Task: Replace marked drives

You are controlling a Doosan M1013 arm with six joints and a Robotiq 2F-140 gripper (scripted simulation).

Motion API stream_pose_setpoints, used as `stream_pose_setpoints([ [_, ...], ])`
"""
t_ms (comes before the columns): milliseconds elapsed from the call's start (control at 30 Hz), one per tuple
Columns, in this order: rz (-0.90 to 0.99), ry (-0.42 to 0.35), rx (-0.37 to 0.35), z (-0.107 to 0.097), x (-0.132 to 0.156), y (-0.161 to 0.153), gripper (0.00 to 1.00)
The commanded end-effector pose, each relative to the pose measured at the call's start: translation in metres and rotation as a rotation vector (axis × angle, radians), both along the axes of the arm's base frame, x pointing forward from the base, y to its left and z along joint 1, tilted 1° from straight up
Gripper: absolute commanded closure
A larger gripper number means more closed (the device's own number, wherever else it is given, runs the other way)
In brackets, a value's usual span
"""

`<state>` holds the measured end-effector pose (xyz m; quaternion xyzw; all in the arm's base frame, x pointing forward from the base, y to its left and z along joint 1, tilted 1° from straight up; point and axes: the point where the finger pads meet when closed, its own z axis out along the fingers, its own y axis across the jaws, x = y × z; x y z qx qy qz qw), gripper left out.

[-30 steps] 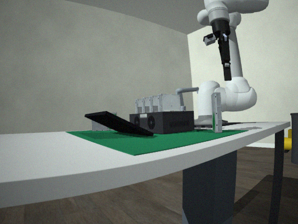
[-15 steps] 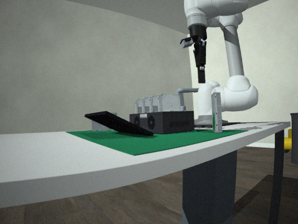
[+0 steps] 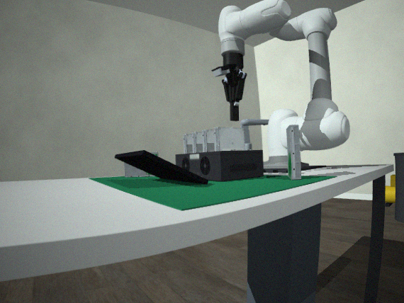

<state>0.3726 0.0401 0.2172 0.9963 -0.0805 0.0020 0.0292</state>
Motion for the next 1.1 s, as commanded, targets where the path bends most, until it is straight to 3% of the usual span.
stream_pose_setpoints([
  [0, 0.060, 0.014, 0.054, 0.0018, -0.0032, -0.0577, 0.90],
  [1067, 0.060, 0.014, 0.054, 0.0019, -0.0036, -0.0627, 0.90],
])
